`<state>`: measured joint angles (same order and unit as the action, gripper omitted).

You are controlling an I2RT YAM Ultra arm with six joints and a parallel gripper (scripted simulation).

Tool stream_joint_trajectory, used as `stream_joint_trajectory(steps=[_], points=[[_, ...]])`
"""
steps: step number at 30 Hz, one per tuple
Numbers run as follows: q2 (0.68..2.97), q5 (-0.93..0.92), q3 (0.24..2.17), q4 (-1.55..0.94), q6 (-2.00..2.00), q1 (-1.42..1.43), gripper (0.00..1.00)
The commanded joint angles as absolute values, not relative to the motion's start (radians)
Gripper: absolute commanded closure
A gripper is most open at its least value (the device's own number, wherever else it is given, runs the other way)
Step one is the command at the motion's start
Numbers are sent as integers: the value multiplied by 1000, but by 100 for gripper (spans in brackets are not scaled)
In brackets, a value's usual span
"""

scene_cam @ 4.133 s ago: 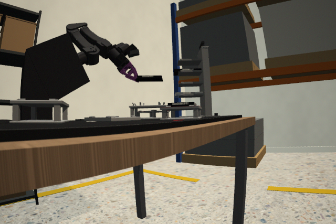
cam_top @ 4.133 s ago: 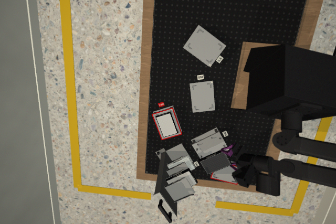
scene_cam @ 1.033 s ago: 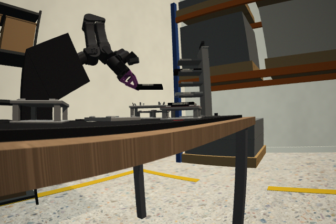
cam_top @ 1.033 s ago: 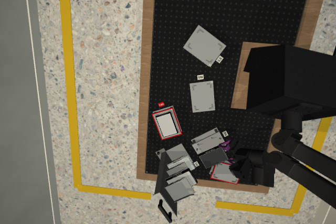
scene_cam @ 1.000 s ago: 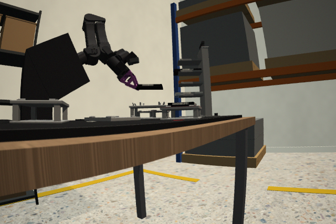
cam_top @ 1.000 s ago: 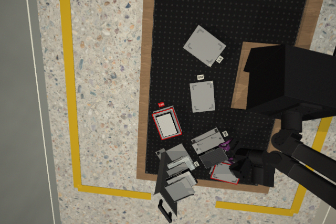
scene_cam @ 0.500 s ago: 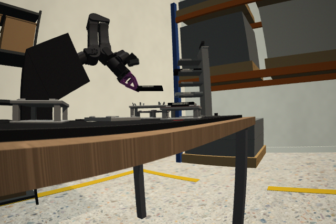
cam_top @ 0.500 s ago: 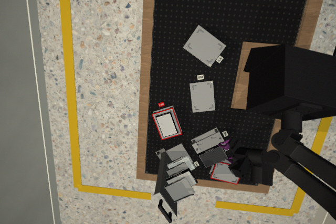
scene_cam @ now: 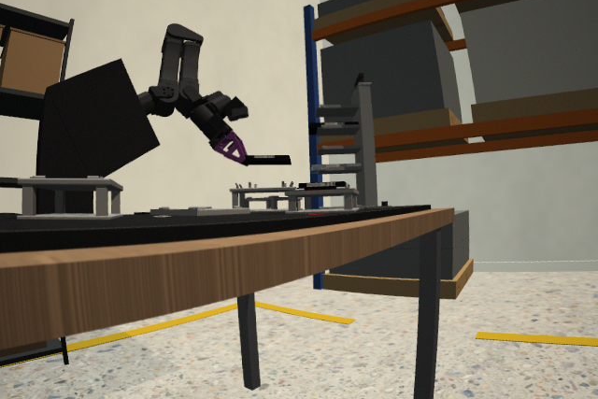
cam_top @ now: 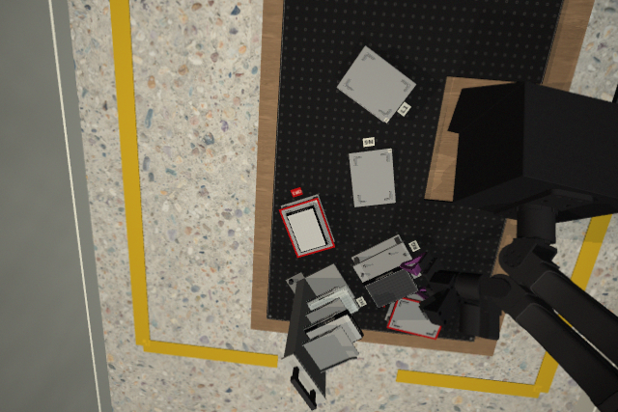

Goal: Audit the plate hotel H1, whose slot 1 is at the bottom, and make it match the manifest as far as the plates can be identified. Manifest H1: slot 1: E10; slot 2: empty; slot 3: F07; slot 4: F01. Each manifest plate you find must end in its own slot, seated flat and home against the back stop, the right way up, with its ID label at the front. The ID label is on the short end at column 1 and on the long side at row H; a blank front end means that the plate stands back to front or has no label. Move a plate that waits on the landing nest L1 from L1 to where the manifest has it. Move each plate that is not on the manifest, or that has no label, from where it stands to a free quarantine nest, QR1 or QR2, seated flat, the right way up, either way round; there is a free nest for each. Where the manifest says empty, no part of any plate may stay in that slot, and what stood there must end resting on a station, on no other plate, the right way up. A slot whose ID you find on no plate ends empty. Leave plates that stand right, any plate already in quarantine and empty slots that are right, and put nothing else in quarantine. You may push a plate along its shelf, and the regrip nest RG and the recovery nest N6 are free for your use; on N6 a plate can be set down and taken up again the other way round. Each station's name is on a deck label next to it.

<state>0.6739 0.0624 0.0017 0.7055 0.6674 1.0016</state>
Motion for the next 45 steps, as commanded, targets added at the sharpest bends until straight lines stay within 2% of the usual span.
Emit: stream_joint_trajectory(steps=[1, 45], points=[[677, 86, 2, 747, 667, 1001, 14], [991, 145, 0, 1067, 663, 1061, 14]])
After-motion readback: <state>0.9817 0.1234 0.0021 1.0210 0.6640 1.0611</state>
